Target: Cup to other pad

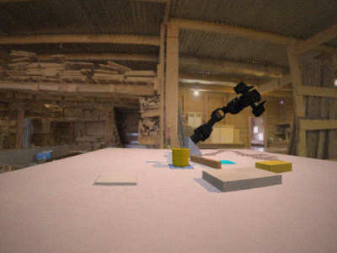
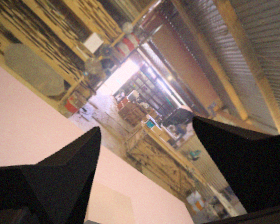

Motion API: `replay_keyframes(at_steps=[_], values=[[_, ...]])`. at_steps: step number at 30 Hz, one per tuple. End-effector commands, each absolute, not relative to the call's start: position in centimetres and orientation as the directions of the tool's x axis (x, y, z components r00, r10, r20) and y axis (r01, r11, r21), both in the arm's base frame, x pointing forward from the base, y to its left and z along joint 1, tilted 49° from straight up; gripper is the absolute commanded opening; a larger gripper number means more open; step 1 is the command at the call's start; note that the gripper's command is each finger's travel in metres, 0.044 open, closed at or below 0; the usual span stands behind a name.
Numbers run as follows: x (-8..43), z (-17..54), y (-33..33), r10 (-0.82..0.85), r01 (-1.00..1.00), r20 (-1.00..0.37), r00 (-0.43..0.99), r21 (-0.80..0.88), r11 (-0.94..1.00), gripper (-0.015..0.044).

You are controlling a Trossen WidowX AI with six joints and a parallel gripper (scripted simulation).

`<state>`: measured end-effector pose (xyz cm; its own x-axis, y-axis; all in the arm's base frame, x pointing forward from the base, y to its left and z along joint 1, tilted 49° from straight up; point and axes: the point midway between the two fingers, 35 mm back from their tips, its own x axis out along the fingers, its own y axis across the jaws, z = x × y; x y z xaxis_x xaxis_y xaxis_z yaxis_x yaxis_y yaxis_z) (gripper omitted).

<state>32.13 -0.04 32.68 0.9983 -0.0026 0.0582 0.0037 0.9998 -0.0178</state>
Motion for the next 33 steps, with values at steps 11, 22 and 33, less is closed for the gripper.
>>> replay_keyframes(at_steps=[11,22,33], values=[[37.5,20.2,-4.5,-0.016,-0.145,-0.483,0.876,-0.294,0.945,0.0166],[35.6,4.8,-8.3,0.241,-0.692,-0.896,0.373,-0.095,0.716,0.0166],[29.9,-3.8,-8.7,0.693,-0.874,-0.721,-0.018,0.347,0.339,0.0166]])
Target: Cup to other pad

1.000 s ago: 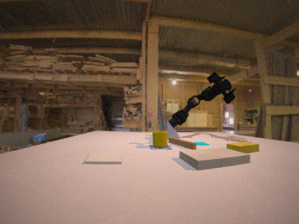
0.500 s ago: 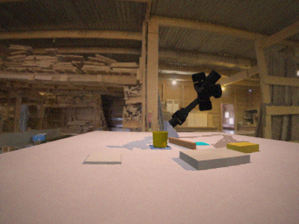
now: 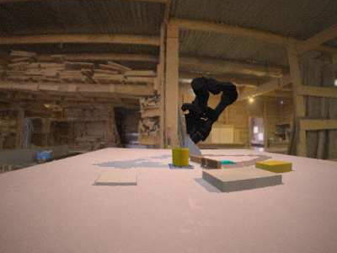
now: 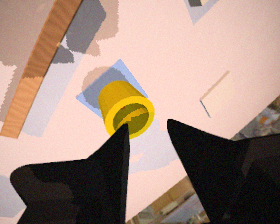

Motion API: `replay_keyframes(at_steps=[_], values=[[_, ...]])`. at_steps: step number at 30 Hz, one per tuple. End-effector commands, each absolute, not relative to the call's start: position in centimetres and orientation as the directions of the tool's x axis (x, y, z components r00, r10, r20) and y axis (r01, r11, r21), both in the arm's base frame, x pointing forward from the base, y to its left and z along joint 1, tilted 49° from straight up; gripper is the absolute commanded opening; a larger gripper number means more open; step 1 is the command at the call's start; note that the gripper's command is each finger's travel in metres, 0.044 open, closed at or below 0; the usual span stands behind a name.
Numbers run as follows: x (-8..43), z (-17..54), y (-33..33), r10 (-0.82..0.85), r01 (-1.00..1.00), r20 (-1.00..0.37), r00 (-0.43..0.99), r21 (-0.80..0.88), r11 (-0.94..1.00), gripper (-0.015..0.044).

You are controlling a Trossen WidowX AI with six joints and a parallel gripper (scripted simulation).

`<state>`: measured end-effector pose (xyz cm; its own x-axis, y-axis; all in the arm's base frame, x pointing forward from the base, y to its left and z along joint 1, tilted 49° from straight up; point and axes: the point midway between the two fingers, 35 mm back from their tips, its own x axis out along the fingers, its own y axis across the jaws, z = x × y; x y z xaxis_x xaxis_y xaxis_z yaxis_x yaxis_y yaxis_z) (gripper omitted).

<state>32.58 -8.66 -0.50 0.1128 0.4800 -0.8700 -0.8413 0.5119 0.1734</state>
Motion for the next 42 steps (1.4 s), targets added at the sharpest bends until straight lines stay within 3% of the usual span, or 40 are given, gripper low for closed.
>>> replay_keyframes(at_steps=[1,42], values=[[29.5,-4.2,-8.7,0.724,-0.877,-0.689,-0.03,0.365,0.312,0.0166],[28.9,-7.6,-5.3,0.749,-0.879,-0.662,-0.036,0.377,0.291,0.0166]])
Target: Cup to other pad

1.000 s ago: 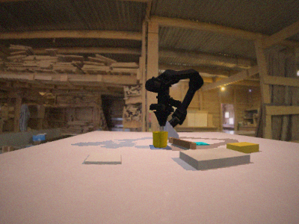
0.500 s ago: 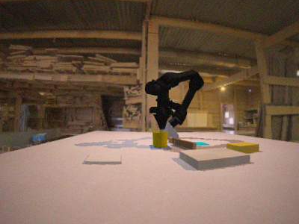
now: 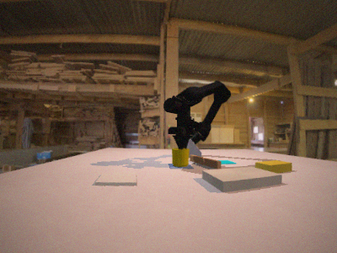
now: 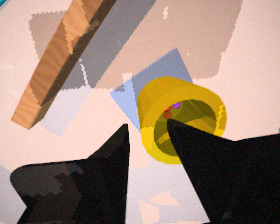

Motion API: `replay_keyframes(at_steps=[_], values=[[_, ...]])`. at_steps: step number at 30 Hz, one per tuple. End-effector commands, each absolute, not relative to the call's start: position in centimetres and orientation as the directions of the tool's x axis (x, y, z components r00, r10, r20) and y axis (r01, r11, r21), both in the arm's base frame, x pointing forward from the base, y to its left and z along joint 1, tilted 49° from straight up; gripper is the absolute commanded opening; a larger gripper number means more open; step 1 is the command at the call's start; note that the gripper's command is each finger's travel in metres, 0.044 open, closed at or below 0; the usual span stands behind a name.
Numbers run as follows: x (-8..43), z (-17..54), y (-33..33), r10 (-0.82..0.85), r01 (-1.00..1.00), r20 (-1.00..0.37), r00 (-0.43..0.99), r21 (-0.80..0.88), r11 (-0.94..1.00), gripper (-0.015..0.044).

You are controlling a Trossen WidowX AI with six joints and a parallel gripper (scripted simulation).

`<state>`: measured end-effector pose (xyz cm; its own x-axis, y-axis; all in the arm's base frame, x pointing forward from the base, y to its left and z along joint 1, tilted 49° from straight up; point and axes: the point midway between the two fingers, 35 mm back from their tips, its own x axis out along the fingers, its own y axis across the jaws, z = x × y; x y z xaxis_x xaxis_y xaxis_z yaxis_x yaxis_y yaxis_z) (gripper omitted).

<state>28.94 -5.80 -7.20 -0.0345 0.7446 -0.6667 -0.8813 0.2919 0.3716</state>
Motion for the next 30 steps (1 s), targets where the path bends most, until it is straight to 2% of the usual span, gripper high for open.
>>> replay_keyframes(at_steps=[1,16,30], values=[[28.8,-7.7,-5.1,0.749,-0.879,-0.662,-0.036,0.377,0.291,0.0166],[28.6,-8.7,-3.9,0.75,-0.879,-0.66,-0.036,0.378,0.29,0.0166],[28.7,-8.6,-4.1,0.747,-0.881,-0.664,-0.038,0.375,0.288,0.0073]])
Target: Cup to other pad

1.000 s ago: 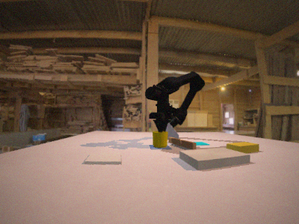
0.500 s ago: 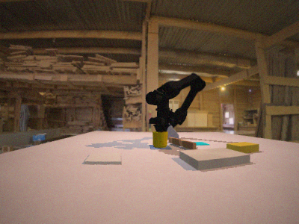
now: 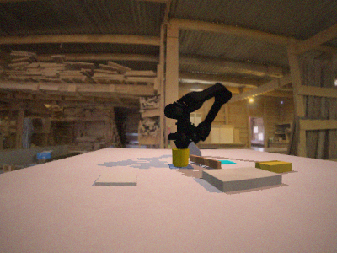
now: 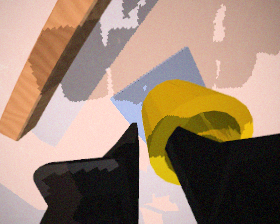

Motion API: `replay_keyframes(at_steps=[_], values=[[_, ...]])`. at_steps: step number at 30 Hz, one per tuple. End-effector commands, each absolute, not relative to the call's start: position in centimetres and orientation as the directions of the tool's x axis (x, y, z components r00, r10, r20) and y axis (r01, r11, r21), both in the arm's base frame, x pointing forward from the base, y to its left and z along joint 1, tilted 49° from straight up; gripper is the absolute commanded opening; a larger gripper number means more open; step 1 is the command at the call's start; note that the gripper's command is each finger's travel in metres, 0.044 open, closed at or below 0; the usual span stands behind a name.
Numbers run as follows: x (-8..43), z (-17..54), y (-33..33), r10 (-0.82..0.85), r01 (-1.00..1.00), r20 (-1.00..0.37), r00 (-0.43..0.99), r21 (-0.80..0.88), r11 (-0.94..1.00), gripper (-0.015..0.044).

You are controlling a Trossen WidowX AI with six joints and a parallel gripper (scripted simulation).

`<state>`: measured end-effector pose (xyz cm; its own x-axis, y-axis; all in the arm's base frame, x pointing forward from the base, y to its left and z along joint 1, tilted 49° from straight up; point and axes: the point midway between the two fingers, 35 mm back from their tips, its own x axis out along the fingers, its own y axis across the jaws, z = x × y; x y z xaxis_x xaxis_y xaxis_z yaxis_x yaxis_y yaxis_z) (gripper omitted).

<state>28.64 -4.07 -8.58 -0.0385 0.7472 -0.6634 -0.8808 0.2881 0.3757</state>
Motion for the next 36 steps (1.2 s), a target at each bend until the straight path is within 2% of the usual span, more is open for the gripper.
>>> replay_keyframes(at_steps=[1,10,27,36], values=[[28.7,-8.6,-4.1,0.747,-0.881,-0.664,-0.038,0.375,0.288,0.0067],[28.7,-8.6,-4.1,0.747,-0.881,-0.664,-0.038,0.375,0.288,0.0],[28.7,-5.0,-8.2,0.748,-0.879,-0.662,-0.037,0.378,0.291,0.0],[28.7,-5.3,-8.0,0.752,-0.876,-0.658,-0.036,0.383,0.293,0.0]])
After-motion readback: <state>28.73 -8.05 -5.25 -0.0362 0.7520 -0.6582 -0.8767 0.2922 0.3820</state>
